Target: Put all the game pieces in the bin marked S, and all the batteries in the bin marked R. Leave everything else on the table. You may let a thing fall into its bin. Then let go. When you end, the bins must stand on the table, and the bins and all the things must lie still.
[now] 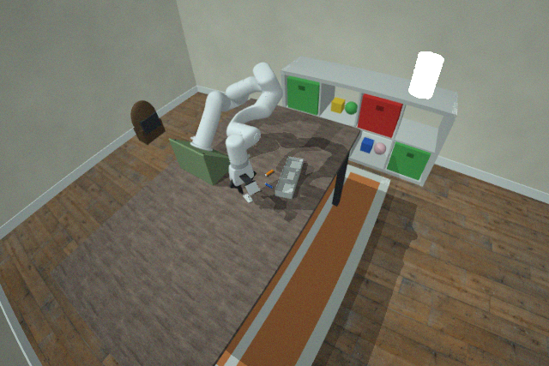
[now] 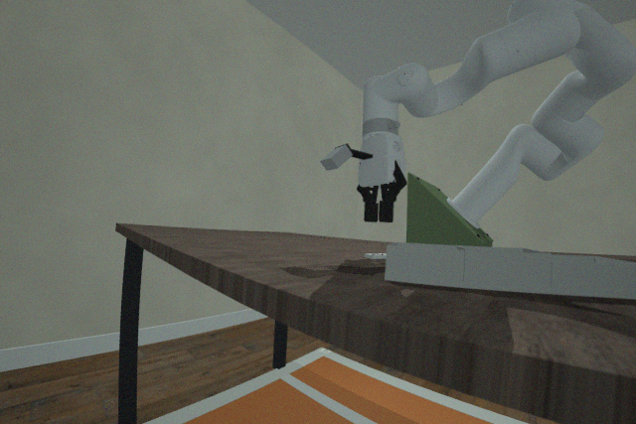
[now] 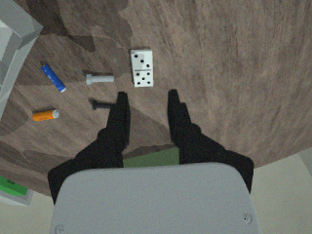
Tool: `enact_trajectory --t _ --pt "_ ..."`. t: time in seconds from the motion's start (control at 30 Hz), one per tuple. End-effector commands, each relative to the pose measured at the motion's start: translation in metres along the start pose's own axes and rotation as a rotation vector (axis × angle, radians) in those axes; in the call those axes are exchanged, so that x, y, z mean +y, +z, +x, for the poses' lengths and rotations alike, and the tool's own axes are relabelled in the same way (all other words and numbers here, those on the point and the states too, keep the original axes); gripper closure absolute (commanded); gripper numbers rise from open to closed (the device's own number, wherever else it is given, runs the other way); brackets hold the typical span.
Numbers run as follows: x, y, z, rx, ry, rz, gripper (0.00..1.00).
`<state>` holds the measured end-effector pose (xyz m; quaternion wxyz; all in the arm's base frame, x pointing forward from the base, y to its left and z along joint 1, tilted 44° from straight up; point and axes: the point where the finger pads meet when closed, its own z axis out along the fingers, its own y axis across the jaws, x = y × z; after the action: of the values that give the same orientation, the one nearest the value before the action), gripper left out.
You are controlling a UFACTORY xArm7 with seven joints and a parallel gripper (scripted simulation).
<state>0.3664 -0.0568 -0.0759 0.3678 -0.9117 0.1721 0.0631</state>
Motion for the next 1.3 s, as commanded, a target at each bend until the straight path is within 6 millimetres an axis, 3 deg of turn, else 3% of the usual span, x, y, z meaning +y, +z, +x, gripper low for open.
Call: enact_trajectory --t 0.0,0.9,1.27 --pt "-0.001 -0.002 0.002 0.004 -0.003 0.000 0.59" --pt "-0.005 -0.002 0.001 0.004 -0.003 0.000 0.59" --pt "-0.005 0.042 0.001 0.004 -0.003 0.000 0.59"
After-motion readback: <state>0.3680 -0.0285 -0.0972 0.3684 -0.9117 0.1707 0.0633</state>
